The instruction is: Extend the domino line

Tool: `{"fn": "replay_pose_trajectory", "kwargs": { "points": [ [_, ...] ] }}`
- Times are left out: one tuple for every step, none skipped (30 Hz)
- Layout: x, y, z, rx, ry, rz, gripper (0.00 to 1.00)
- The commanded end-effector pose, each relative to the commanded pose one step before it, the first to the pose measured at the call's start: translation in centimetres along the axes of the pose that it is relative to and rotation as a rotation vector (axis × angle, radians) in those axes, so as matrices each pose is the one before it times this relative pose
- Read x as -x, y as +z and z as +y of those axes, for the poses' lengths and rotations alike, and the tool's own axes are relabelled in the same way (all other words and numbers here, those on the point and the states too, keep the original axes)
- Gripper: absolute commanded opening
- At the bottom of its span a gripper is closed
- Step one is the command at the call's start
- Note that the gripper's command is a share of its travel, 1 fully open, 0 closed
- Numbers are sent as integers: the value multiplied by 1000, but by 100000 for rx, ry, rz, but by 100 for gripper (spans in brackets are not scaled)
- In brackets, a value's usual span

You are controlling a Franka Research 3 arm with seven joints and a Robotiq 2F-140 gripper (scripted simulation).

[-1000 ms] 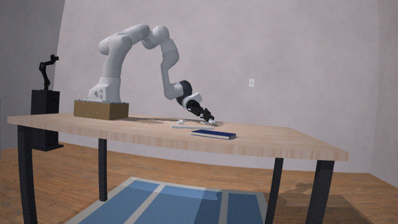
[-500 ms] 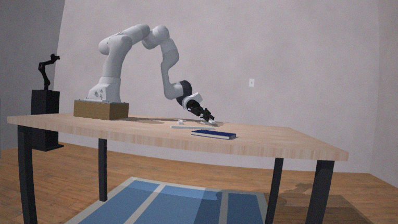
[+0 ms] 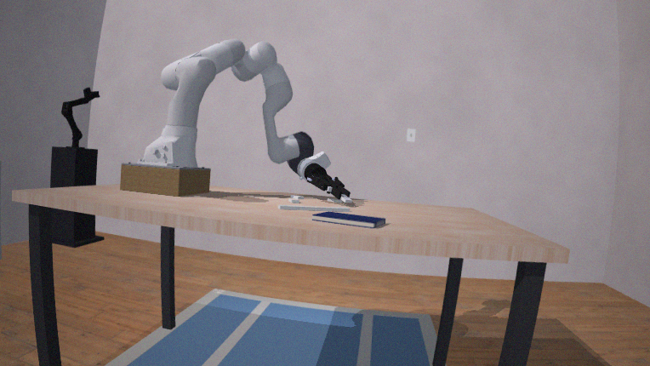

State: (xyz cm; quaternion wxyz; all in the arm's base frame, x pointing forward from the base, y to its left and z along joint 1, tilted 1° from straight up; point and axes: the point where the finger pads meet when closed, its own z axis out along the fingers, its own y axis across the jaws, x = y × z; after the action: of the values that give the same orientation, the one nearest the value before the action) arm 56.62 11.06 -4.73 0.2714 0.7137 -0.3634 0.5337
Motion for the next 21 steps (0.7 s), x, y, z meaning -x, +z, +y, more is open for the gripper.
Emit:
{"fn": "replay_pose_trajectory", "kwargs": {
  "points": [
    [265,-54,67,268,682,-112,22],
    [51,15,0,0,0,0,22],
    [52,15,0,0,0,0,22],
    [53,15,0,0,0,0,22],
    [54,15,0,0,0,0,22],
    [54,16,0,0,0,0,22],
    [54,15,0,0,0,0,22],
    [53,15,0,0,0,0,22],
    [52,15,0,0,0,0,22],
    [51,15,0,0,0,0,22],
    [0,0,0,0,0,0,22],
    [0,0,0,0,0,0,22],
    [49,14,0,0,0,0,22],
    [47,13,0,0,0,0,22],
    [44,13,0,0,0,0,22],
    [41,12,0,0,0,0,22],
    [38,11,0,0,0,0,22],
    [35,10,0,0,0,0,22],
    [31,9,0,0,0,0,22],
    [28,8,0,0,0,0,22],
    [24,7,0,0,0,0,22]
  ]
}}
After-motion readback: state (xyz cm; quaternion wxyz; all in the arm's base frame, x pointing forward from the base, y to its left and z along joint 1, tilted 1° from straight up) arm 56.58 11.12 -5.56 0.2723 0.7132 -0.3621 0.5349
